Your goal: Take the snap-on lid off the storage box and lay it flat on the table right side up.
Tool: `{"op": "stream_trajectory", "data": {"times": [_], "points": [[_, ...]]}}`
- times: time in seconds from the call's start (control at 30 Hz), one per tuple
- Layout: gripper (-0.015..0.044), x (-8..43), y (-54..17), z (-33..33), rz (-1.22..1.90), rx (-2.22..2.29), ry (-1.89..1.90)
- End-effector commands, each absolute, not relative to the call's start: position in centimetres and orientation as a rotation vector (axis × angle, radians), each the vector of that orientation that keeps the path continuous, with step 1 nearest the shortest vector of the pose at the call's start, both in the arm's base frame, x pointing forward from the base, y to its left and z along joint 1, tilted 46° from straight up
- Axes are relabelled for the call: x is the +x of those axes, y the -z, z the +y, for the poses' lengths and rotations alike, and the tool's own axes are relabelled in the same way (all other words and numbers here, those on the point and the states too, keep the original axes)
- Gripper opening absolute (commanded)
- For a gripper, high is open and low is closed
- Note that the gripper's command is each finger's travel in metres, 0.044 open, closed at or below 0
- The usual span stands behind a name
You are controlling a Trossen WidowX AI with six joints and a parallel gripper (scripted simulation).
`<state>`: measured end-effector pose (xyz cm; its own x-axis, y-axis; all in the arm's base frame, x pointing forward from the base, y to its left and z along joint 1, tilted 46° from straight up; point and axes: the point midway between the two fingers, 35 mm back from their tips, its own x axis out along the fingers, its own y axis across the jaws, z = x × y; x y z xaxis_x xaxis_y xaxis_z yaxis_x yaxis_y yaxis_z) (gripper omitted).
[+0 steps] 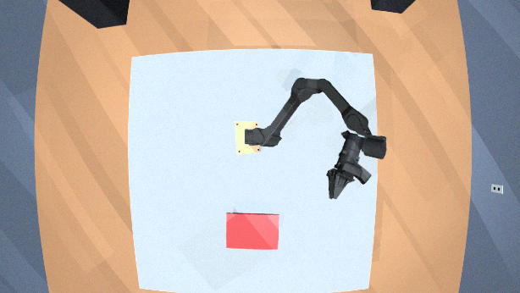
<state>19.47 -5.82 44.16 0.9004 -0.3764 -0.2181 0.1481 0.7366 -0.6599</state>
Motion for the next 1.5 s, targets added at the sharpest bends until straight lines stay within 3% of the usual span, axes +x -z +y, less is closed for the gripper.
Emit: {"op": "stream_trajectory", "data": {"times": [0.0,0.57,1.17,1.47], "points": [[0.0235,24.8,-39.3,-5.6,0.403,-0.358,0.223],[0.0235,32.4,-22.0,-7.4,0.640,0.816,0.217],[0.0235,29.2,-8.3,-6.5,0.874,2.202,0.392],[0.0235,29.1,-8.2,-6.5,0.878,2.222,0.395]]}}
